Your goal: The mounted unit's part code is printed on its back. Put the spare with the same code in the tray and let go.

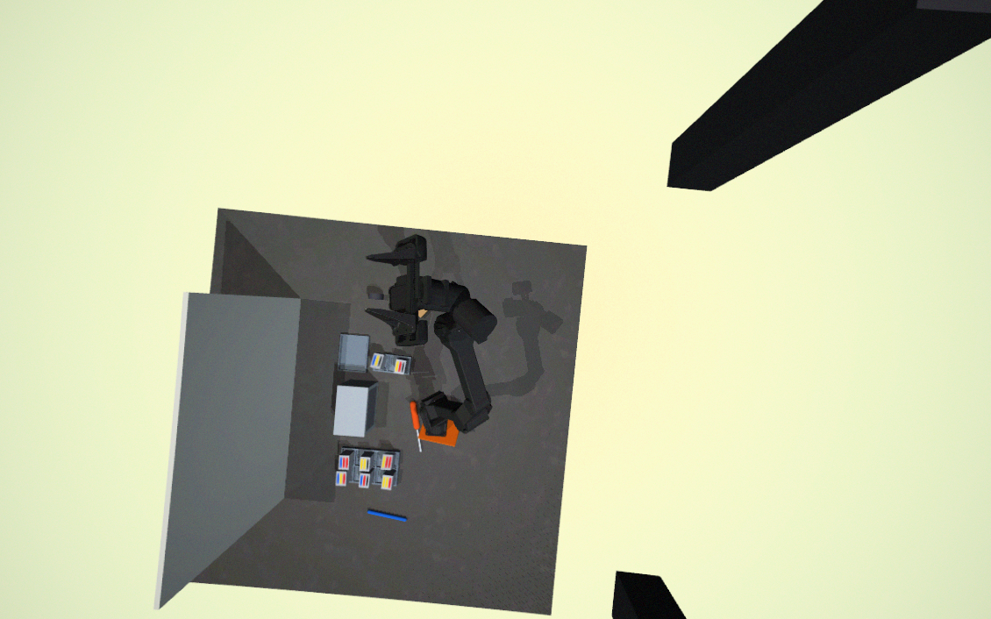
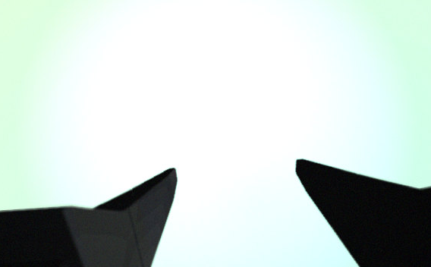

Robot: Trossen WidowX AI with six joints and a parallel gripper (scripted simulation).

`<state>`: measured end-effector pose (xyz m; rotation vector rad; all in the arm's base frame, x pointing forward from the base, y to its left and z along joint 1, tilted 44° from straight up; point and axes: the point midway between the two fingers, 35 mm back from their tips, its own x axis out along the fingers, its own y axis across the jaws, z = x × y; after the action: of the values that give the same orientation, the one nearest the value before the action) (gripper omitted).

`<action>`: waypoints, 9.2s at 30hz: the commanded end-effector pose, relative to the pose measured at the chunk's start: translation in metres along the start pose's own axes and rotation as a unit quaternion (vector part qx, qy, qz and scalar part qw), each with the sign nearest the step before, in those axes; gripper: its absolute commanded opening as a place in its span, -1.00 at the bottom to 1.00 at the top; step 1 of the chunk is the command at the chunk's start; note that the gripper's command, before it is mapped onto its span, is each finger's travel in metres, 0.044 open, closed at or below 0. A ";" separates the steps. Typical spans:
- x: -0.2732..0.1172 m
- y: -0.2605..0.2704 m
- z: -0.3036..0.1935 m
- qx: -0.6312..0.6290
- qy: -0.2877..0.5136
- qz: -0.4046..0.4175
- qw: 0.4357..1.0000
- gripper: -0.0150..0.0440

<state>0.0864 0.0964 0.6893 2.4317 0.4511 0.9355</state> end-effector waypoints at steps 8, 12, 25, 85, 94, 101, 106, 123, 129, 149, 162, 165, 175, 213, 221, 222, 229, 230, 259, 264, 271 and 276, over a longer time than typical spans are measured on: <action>0.000 0.003 0.002 0.009 0.003 -0.001 1.000 1.00; 0.001 0.023 0.015 0.072 0.017 0.001 0.997 1.00; 0.025 0.119 0.141 0.526 0.009 0.126 0.841 1.00; -0.138 -0.262 0.614 0.339 0.068 0.936 0.060 1.00; -0.138 -0.262 0.614 0.339 0.068 0.936 0.060 1.00; -0.138 -0.262 0.614 0.339 0.068 0.936 0.060 1.00; -0.143 -0.286 0.620 0.334 -0.017 0.938 0.087 1.00; -0.228 -0.452 0.642 0.206 -0.614 0.711 0.275 1.00; -0.229 -0.453 0.642 0.206 -0.616 0.709 0.276 1.00; -0.257 -0.442 0.669 0.205 -0.615 0.709 0.277 0.53; -0.270 -0.439 0.682 0.205 -0.615 0.709 0.277 0.53; -0.274 -0.439 0.686 0.205 -0.615 0.709 0.277 0.53; -0.287 -0.436 0.696 0.205 -0.615 0.709 0.277 0.53; -0.318 -0.430 0.719 0.205 -0.613 0.711 0.276 -0.01; -0.318 -0.430 0.719 0.205 -0.613 0.711 0.276 -0.26; -0.318 -0.430 0.719 0.205 -0.613 0.711 0.276 -0.34; -0.318 -0.430 0.719 0.205 -0.613 0.711 0.276 -0.49; -0.318 -0.430 0.719 0.205 -0.613 0.711 0.276 -0.49; -0.222 -0.454 0.641 0.209 -0.617 0.707 0.277 -0.49; -0.206 -0.457 0.623 0.206 -0.616 0.708 0.276 -0.49; -0.194 -0.438 0.623 0.209 -0.618 0.706 0.273 -0.49; -0.177 -0.398 0.626 0.215 -0.622 0.703 0.271 -0.49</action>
<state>0.3311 0.1560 -0.0487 2.3644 -2.5121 -1.2246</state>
